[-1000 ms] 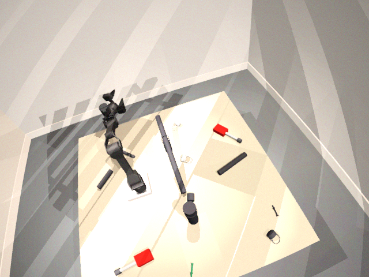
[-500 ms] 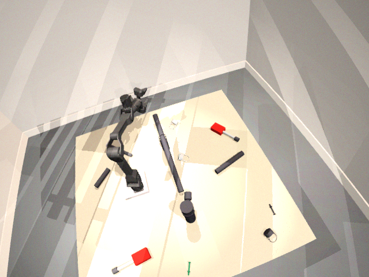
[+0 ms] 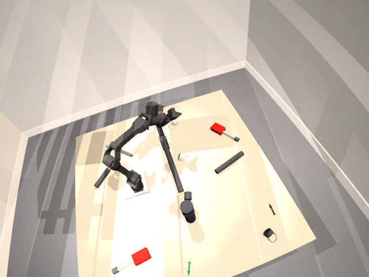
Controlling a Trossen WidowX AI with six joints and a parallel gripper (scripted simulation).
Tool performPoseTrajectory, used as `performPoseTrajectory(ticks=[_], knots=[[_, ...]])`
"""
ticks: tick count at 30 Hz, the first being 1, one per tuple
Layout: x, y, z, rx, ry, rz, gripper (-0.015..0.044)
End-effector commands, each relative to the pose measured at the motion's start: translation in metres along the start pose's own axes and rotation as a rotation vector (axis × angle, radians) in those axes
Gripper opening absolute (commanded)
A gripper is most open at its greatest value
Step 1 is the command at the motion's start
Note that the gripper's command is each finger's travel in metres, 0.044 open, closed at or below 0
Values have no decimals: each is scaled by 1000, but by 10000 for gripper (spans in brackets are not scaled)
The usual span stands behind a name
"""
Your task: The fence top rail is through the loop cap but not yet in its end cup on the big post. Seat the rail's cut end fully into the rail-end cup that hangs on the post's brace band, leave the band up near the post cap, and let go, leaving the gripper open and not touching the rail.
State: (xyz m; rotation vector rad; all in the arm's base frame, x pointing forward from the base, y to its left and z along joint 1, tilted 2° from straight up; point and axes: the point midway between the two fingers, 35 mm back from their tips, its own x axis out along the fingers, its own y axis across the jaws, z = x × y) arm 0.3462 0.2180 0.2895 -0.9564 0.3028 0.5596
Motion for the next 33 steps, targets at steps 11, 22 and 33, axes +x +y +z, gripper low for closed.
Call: performPoseTrajectory(ticks=[11, 22, 33], knots=[[-99, -33, -199, 917, 561, -37, 440], [-140, -19, -232, 1204, 697, -93, 440], [-139, -51, -284, 618, 696, 97, 440]])
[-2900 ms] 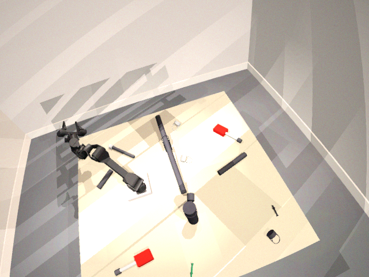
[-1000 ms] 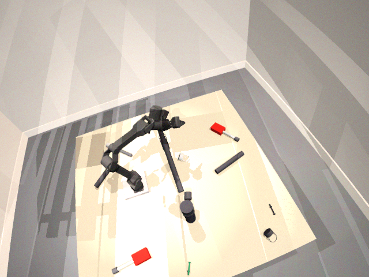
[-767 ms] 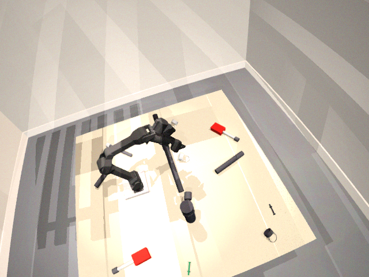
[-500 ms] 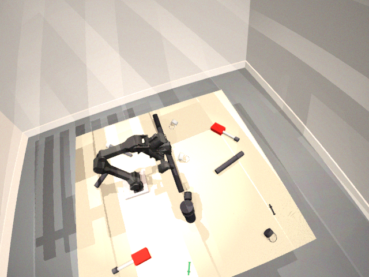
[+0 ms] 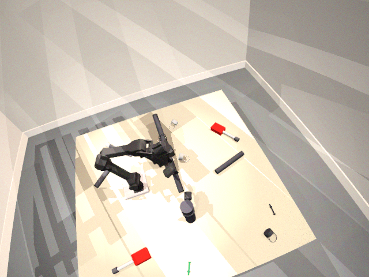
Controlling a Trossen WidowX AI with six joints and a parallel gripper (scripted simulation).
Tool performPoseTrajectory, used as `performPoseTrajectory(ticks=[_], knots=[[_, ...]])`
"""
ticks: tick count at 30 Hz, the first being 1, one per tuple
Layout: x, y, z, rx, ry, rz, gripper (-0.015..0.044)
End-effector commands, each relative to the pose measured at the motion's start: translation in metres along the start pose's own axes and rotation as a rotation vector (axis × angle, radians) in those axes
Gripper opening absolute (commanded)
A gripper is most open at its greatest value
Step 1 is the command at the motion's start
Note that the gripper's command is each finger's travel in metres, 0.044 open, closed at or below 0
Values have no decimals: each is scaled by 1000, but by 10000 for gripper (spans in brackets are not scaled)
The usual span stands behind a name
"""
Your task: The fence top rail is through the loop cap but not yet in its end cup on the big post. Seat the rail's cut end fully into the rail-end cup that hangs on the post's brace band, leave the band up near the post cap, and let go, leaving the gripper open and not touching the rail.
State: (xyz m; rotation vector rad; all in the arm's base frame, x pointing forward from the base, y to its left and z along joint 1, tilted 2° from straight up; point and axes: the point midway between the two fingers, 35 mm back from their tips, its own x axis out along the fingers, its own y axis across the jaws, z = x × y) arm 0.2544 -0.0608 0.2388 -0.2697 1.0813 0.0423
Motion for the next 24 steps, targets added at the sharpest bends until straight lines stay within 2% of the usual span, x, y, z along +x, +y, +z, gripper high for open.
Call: performPoseTrajectory(ticks=[1, 12, 24], knots=[[11, -32, -3, -326, 11, -11, 440], [30, -114, -31, -1081, 50, -43, 440], [31, -115, -32, -1093, 51, -44, 440]])
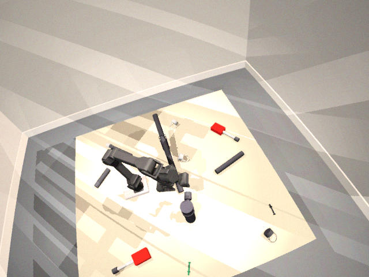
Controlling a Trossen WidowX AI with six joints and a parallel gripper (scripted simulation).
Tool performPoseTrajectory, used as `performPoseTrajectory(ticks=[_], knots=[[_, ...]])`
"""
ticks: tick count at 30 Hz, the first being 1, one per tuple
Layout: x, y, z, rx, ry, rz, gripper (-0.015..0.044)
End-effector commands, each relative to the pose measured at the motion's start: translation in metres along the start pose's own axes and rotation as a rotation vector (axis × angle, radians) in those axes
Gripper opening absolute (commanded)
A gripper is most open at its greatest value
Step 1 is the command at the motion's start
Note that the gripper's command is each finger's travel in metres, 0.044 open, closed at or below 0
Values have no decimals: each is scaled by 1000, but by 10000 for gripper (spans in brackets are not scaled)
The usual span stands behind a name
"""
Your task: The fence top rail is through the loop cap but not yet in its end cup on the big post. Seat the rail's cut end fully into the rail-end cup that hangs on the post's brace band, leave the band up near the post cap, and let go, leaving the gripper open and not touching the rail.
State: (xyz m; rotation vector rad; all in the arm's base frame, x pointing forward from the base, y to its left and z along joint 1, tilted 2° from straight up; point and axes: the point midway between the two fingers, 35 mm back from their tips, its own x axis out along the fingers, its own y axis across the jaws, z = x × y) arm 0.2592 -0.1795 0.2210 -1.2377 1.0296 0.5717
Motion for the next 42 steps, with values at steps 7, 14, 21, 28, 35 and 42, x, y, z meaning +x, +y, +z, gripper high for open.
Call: performPoseTrajectory(ticks=[7, 14, 21, 28, 35, 42], knots=[[21, 9, -3, -46, -6, -4, 440], [41, 21, -3, -46, -6, -4, 440], [49, 20, -4, -46, -6, -4, 440], [61, 19, -4, -46, -6, -5, 440], [72, 19, -4, -46, -6, -5, 440], [84, 19, -4, -46, -6, -6, 440]])
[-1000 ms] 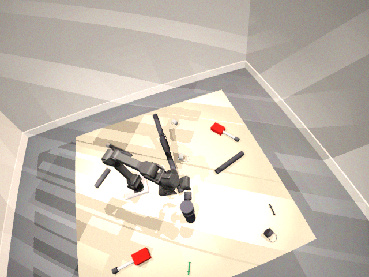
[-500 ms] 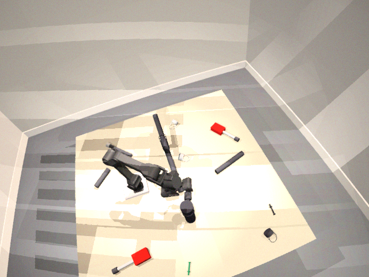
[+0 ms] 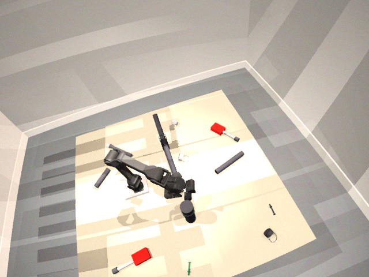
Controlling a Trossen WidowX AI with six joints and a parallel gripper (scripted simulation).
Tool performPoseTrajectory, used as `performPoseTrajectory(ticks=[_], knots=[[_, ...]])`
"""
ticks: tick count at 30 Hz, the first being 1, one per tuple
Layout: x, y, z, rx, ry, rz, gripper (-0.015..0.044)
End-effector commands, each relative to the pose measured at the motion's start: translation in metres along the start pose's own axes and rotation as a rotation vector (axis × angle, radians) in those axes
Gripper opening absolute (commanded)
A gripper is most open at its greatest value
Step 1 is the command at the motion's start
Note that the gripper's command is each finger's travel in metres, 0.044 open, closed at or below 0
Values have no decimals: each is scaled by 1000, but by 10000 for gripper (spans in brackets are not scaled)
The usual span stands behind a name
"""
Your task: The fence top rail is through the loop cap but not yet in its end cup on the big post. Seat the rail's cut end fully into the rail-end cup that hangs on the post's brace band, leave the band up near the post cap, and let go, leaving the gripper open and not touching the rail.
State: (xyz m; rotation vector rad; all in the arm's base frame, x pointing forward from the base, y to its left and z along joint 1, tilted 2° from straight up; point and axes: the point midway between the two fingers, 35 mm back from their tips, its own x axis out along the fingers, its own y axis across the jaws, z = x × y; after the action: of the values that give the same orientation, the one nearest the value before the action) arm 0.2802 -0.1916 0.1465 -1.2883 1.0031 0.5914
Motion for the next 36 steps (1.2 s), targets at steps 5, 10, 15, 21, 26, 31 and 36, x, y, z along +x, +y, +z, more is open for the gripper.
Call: performPoseTrajectory(ticks=[5, 10, 15, 21, 26, 31, 36], knots=[[15, 4, 0, 5, 0, 11, 440], [23, 4, 1, 5, 0, 11, 440], [31, 5, 1, 5, 0, 11, 440], [33, 5, 1, 5, 0, 11, 414], [33, 5, 1, 5, 0, 11, 282], [33, 5, 1, 5, 0, 11, 151], [33, 5, 1, 5, 0, 11, 79]])
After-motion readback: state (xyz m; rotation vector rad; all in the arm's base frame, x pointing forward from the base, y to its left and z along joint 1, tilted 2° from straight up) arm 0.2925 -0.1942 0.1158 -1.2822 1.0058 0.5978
